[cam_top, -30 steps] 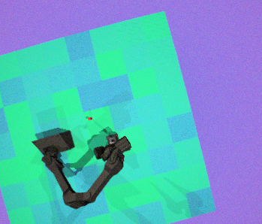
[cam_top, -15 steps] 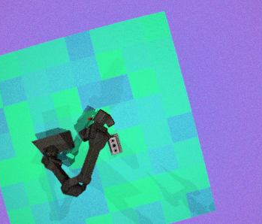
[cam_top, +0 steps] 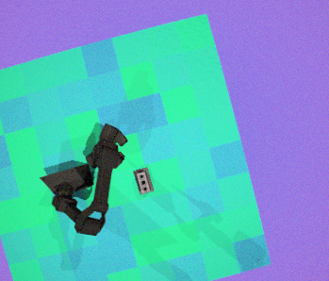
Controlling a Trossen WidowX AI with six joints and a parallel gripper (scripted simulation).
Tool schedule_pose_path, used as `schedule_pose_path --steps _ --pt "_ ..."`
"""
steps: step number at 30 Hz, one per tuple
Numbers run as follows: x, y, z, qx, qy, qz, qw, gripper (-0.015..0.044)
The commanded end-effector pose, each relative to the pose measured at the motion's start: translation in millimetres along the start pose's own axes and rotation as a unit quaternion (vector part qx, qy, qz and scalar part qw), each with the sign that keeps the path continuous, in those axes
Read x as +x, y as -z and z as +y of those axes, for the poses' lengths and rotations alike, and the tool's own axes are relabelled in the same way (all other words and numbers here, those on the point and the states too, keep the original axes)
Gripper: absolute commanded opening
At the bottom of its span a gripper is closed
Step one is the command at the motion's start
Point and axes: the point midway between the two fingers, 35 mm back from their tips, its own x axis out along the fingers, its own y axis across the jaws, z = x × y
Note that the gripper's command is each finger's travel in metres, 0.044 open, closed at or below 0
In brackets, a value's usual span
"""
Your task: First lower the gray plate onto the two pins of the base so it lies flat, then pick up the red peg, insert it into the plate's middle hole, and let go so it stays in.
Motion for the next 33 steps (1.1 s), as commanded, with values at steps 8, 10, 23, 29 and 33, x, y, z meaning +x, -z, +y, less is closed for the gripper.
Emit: schedule_pose_path --steps 8,10,23,29,33 --pt "22 -1 -3 -0.006 0.002 -0.004 1.000 0.0440" --pt "24 -1 -3 -0.006 0.001 -0.004 1.000 0.0440" --pt "45 -1 -2 -0.006 0.001 -0.004 1.000 0.0440" --pt "54 -1 -2 -0.006 0.001 -0.004 1.000 0.0440" --pt "61 -2 -3 -0.006 0.001 -0.004 1.000 0.0440"
